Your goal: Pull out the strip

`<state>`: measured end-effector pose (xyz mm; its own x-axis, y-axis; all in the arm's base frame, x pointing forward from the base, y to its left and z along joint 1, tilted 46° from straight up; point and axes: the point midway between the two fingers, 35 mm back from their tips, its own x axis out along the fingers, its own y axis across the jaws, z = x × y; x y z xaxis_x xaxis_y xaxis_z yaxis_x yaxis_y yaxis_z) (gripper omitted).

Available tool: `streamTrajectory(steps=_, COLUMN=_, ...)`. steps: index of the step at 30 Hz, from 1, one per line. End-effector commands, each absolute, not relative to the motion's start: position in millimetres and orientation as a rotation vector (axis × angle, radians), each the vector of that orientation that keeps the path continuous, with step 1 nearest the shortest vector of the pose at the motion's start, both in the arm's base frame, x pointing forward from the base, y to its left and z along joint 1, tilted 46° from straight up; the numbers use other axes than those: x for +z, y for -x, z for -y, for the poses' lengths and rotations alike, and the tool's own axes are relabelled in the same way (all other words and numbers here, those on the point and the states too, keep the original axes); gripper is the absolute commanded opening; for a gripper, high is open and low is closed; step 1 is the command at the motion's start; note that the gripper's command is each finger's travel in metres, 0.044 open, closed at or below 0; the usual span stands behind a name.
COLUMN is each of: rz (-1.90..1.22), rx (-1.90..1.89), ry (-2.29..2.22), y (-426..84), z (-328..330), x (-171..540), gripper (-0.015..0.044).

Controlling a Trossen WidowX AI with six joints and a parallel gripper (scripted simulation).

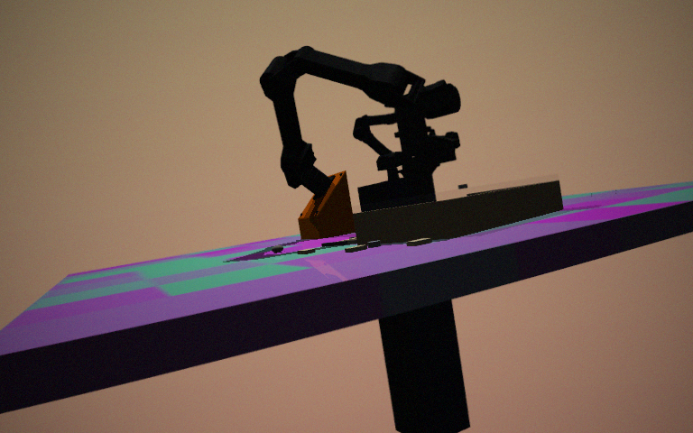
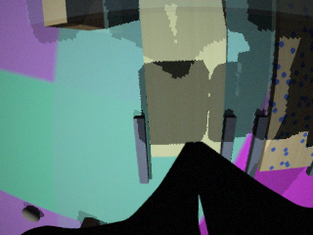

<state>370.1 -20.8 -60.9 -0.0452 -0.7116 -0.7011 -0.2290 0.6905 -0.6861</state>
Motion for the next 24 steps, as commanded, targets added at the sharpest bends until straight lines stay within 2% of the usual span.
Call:
streamTrajectory(steps=1, rz=-1.618, rx=-0.468, ry=0.791, y=-367, z=29, x=-67, gripper=0.0000)
streamTrajectory(steps=24, rz=-1.619, rx=-0.471, ry=0.793, y=-361, z=54, x=-92, gripper=0.0000)
